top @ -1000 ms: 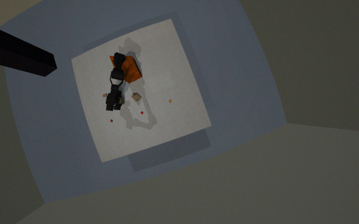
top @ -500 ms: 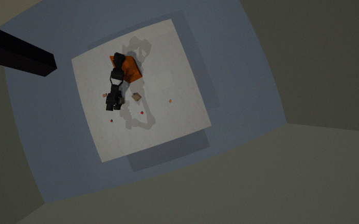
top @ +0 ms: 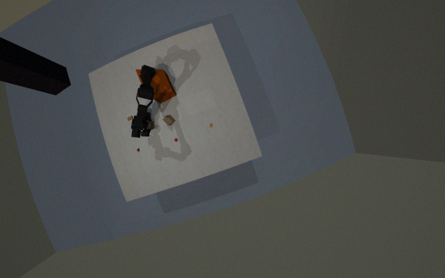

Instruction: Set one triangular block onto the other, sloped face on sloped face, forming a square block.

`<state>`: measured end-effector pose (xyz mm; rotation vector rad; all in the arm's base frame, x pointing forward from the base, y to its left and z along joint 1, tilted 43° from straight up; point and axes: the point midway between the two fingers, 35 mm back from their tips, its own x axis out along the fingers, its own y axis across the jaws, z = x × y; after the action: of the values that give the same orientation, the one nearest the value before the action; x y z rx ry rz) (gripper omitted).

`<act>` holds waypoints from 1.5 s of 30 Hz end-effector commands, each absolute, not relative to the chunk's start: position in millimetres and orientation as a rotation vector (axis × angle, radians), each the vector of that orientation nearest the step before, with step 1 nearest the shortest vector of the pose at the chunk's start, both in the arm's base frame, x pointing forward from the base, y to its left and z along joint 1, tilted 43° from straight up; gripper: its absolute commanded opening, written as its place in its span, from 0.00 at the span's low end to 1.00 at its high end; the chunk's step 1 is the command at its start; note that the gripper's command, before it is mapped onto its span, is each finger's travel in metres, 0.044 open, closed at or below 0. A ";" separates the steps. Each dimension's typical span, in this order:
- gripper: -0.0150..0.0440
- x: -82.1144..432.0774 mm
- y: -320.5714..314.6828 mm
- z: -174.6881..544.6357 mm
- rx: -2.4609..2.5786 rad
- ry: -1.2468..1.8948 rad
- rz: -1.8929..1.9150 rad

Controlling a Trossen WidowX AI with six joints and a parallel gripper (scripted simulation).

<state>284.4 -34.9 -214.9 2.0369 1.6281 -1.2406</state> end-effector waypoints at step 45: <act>0.43 284.3 -17.6 -232.9 2.029 1.629 -1.240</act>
<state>284.1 -17.5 -233.2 2.0291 1.6287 -1.2405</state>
